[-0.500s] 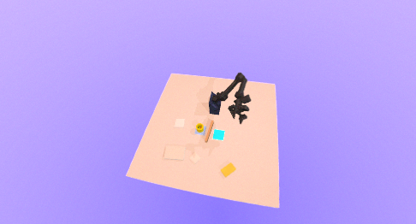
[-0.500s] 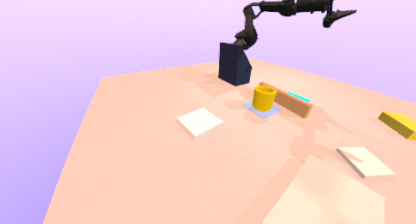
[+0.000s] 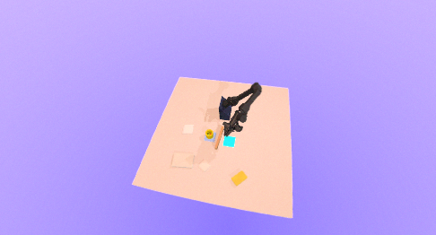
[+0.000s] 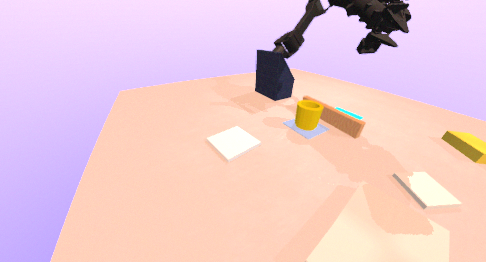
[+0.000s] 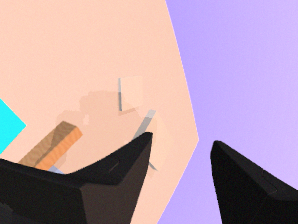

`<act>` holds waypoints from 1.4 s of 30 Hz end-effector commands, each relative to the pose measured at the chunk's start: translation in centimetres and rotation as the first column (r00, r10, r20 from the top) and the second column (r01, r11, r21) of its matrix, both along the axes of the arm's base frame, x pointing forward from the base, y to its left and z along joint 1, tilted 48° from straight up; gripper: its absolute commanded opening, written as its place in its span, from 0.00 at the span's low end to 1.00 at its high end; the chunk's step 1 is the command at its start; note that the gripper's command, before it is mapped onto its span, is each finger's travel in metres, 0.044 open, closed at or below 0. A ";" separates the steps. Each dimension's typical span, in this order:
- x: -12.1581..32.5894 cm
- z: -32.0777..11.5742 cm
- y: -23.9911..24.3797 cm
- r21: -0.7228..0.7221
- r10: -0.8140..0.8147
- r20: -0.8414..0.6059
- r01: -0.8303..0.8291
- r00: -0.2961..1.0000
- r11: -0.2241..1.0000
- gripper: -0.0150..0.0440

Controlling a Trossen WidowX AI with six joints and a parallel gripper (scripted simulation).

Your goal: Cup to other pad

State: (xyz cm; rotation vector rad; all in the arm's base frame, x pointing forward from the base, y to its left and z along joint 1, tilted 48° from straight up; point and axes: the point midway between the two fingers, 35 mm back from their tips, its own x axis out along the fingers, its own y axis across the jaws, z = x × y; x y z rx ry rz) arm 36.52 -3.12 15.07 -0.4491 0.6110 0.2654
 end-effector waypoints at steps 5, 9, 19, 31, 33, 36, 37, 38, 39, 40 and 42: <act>-2.0 -10.3 -1.7 0.030 0.273 -0.355 -0.281 0.894 0.959 0.54; -4.6 -15.1 -1.9 0.171 0.443 -0.455 -0.413 0.773 0.895 0.54; -9.7 -21.7 -1.1 0.539 0.745 -0.347 -0.529 0.569 0.655 0.54; -9.7 -22.4 -0.5 0.543 0.747 -0.344 -0.529 0.568 0.652 0.54; -9.7 -22.6 -0.2 0.543 0.747 -0.344 -0.529 0.568 0.652 0.54; -9.7 -23.0 0.1 0.542 0.747 -0.345 -0.529 0.568 0.653 0.54; -9.6 -23.1 0.2 0.542 0.747 -0.345 -0.529 0.568 0.653 0.54; -9.6 -23.2 0.4 0.542 0.747 -0.345 -0.529 0.568 0.653 0.54; -9.6 -23.3 0.5 0.542 0.747 -0.345 -0.529 0.568 0.653 0.54; -9.6 -23.4 0.6 0.542 0.747 -0.345 -0.529 0.568 0.653 0.54; -9.6 -23.6 0.9 0.542 0.747 -0.345 -0.529 0.568 0.653 0.54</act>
